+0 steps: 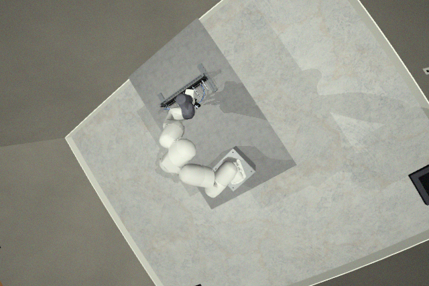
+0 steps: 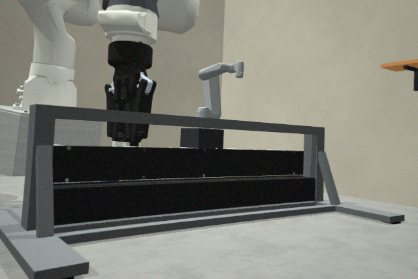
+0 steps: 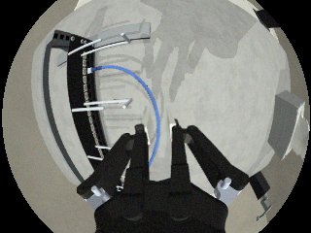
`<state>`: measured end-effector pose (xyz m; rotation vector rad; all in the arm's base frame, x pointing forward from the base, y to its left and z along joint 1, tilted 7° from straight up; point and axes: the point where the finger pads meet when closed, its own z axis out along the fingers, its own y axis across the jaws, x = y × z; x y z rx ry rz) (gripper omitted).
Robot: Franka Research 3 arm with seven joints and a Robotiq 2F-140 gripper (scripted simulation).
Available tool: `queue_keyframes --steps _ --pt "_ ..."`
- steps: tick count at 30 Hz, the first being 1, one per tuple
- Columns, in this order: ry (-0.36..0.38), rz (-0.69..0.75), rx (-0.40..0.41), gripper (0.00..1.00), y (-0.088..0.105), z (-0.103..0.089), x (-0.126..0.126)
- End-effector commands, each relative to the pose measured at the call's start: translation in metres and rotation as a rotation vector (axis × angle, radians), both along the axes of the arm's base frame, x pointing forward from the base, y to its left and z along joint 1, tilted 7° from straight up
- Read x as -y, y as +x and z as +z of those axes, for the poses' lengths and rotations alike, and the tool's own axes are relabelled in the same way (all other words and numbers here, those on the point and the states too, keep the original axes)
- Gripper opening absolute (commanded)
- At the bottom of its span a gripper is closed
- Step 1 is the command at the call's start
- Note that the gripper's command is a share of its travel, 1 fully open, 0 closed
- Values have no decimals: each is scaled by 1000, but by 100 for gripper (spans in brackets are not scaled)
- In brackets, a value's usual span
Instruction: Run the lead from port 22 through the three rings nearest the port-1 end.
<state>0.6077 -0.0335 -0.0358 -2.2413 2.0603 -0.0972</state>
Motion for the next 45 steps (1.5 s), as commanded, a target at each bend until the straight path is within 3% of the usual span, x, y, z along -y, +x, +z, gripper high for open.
queue_keyframes --steps 1,45 --pt "0 1 6 20 2 -1 1" --pt "0 1 6 20 3 -7 1"
